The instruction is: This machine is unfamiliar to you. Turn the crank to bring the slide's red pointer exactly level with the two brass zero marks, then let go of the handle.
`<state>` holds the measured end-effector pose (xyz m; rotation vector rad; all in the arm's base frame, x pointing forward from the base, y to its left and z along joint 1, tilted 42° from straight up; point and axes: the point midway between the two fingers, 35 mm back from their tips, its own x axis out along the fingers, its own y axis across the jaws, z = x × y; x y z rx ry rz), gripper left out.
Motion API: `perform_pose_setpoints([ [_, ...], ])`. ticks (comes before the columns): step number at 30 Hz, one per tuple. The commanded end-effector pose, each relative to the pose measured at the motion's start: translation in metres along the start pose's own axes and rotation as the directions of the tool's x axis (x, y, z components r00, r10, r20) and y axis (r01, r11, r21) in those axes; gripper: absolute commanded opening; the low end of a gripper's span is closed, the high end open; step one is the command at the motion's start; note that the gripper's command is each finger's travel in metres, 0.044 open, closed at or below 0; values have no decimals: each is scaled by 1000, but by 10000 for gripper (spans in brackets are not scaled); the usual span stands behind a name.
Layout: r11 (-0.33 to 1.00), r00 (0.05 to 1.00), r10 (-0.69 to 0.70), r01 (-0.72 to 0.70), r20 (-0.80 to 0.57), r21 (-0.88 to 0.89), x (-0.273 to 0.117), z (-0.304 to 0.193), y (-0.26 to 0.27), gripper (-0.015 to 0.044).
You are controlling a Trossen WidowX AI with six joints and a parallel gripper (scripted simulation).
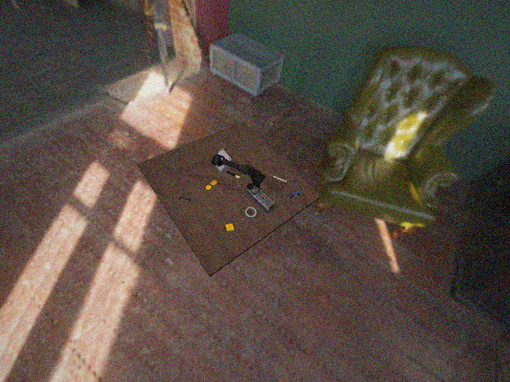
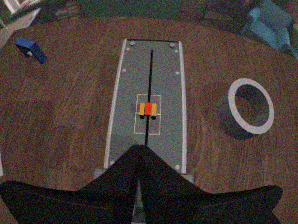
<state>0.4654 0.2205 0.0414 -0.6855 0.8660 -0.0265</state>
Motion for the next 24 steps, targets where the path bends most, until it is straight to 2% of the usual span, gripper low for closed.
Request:
perform_pose_setpoints([
  [1, 1000, 1000, 0, 0, 0, 0, 0, 0, 0, 0],
  [6, 1000, 1000, 0, 0, 0, 0, 0, 0, 0, 0],
  [22, 1000, 1000, 0, 0, 0, 0, 0, 0, 0, 420],
  [24, 1000, 1000, 0, 0, 0, 0, 0, 0, 0, 440],
])
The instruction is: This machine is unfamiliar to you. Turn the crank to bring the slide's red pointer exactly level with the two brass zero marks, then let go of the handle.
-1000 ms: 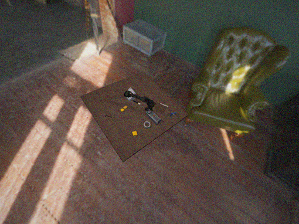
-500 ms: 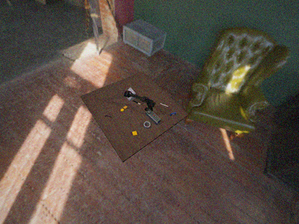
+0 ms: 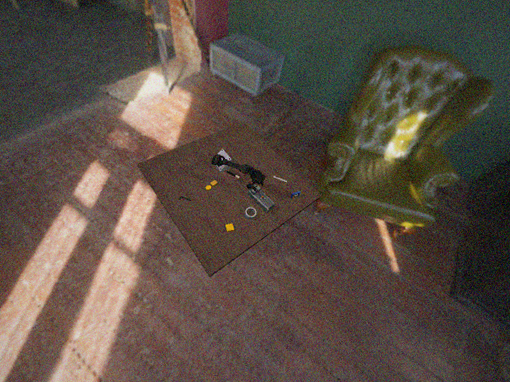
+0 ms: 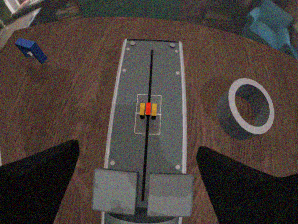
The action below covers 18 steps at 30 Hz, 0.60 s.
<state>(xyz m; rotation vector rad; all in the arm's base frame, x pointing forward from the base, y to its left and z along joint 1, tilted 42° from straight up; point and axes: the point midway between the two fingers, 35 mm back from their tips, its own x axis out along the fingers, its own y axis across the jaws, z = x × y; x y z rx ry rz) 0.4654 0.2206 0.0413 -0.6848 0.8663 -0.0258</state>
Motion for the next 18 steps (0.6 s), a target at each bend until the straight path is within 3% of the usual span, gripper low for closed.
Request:
perform_pose_setpoints([
  [1, 1000, 1000, -1, 1, 0, 0, 0, 0, 0, 414],
  [16, 1000, 1000, -1, 1, 0, 0, 0, 0, 0, 20],
  [18, 1000, 1000, -1, 1, 0, 0, 0, 0, 0, 0],
])
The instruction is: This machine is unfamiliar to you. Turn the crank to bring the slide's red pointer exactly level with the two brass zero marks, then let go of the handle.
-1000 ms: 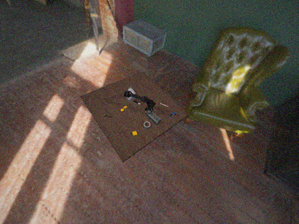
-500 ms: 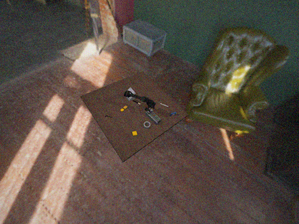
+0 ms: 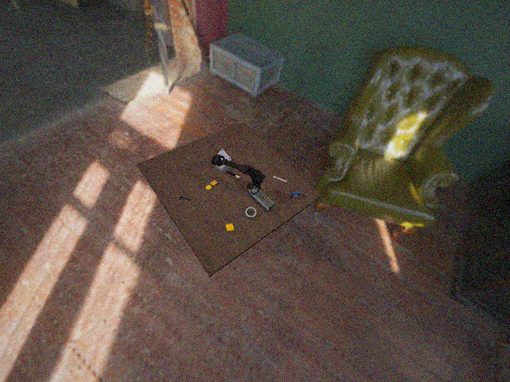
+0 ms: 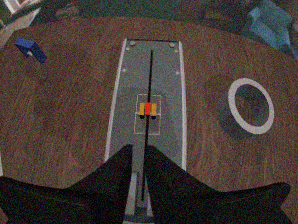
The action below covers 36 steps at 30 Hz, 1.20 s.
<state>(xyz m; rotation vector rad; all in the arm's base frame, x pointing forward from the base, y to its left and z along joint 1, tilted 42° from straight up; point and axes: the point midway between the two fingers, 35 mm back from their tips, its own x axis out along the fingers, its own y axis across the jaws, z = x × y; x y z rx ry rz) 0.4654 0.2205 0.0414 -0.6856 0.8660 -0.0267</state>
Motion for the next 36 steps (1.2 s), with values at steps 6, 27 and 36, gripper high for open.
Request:
perform_pose_setpoints([
  [6, 1000, 1000, 0, 0, 0, 0, 0, 0, 0, 0],
  [27, 1000, 1000, 1, -1, 0, 0, 0, 0, 0, 263],
  [36, 1000, 1000, 1, -1, 0, 0, 0, 0, 0, 414],
])
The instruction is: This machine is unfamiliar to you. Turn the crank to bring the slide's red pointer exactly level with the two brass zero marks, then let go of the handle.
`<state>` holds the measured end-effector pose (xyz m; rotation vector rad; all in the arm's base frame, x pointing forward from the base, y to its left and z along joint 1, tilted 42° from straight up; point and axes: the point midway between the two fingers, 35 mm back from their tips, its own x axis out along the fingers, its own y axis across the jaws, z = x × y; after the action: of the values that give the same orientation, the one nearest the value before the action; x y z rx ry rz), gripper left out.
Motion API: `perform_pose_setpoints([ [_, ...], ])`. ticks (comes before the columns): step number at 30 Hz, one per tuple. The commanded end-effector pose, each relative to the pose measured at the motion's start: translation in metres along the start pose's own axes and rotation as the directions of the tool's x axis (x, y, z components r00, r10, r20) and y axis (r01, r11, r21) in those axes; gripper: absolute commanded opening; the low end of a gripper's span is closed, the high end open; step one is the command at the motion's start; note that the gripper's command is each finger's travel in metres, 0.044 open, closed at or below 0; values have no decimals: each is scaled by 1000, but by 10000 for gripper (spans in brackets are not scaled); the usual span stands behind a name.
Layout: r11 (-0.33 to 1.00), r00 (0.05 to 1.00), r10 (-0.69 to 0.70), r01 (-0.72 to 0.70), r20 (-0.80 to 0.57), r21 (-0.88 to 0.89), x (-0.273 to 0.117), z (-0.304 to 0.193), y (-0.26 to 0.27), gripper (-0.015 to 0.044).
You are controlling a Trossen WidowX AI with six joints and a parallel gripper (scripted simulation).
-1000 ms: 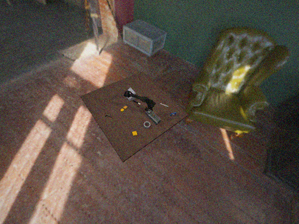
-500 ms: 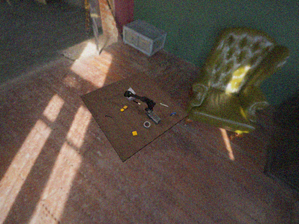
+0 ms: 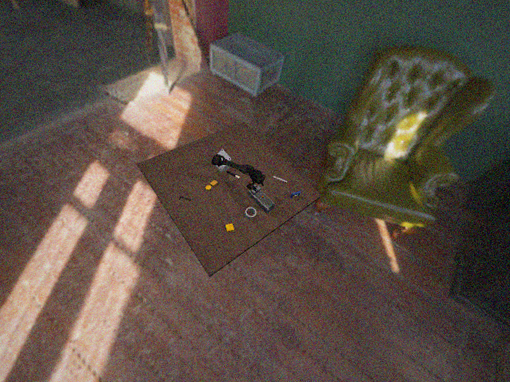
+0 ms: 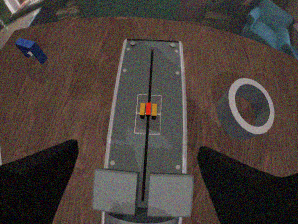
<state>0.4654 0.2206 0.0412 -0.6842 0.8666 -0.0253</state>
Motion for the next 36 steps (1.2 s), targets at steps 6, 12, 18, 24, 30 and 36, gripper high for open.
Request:
perform_pose_setpoints([
  [6, 1000, 1000, -1, 1, 0, 0, 0, 0, 0, 256],
  [12, 1000, 1000, -1, 1, 0, 0, 0, 0, 0, 99],
  [18, 1000, 1000, -1, 1, 0, 0, 0, 0, 0, 0],
  [24, 1000, 1000, -1, 1, 0, 0, 0, 0, 0, 0],
  [30, 1000, 1000, 0, 0, 0, 0, 0, 0, 0, 0],
  [36, 1000, 1000, 0, 0, 0, 0, 0, 0, 0, 53],
])
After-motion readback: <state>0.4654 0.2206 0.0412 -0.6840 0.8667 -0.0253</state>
